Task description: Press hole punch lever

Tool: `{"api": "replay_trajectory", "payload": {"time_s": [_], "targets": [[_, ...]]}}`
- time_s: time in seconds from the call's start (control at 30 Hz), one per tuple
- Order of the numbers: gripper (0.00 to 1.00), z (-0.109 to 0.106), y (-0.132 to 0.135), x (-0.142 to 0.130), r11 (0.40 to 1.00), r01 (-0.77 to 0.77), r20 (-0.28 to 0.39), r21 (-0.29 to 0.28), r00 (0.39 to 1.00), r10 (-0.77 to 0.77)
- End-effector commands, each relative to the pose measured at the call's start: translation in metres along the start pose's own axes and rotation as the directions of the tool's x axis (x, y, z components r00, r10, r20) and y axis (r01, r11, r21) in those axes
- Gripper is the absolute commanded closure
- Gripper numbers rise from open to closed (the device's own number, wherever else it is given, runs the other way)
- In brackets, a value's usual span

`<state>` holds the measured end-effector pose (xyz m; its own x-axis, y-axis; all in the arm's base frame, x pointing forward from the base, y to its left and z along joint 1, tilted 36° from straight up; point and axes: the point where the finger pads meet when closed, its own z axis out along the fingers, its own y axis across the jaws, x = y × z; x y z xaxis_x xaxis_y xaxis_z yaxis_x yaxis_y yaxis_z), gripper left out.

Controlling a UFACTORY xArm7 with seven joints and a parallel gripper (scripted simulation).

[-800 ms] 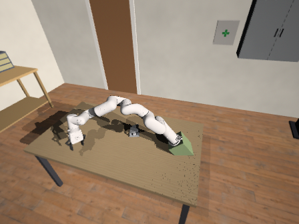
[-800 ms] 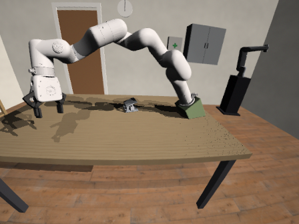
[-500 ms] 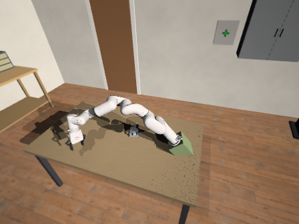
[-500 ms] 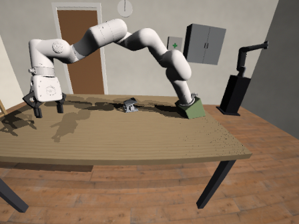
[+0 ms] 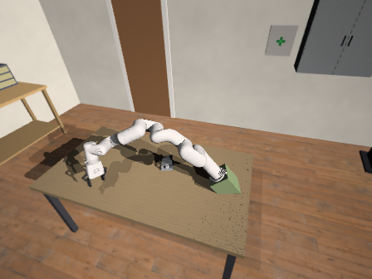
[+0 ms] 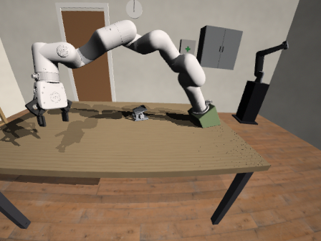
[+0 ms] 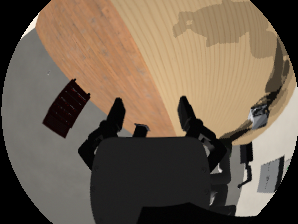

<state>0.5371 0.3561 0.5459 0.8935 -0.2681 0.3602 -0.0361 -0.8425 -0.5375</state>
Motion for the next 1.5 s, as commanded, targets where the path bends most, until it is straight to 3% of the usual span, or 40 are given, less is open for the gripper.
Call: {"api": "replay_trajectory", "payload": {"time_s": [0.0, 0.23, 0.3, 0.33, 0.8, 0.87, 0.9, 1.37, 1.47], "targets": [[0.0, -0.011, 0.038, 0.017, 0.989, -0.147, -0.027, -0.02, 0.989, 0.147], [0.0, -0.02, 0.079, 0.028, 0.955, -0.293, -0.052, -0.038, 0.955, 0.291], [0.0, -0.02, 0.079, 0.028, 0.955, -0.293, -0.052, -0.038, 0.955, 0.291], [0.0, -0.024, 0.097, 0.032, 0.933, -0.357, -0.064, -0.043, 0.933, 0.354], [0.0, -0.044, 0.182, 0.041, 0.777, -0.628, -0.124, -0.044, 0.775, 0.619], [0.0, -0.044, 0.182, 0.041, 0.777, -0.628, -0.124, -0.044, 0.775, 0.619], [0.0, -0.048, 0.2, 0.041, 0.732, -0.68, -0.136, -0.04, 0.729, 0.671], [0.0, -0.068, 0.283, 0.03, 0.483, -0.876, -0.185, 0.0, 0.475, 0.86], [0.0, -0.069, 0.287, 0.029, 0.468, -0.884, -0.187, 0.003, 0.459, 0.868]]}}
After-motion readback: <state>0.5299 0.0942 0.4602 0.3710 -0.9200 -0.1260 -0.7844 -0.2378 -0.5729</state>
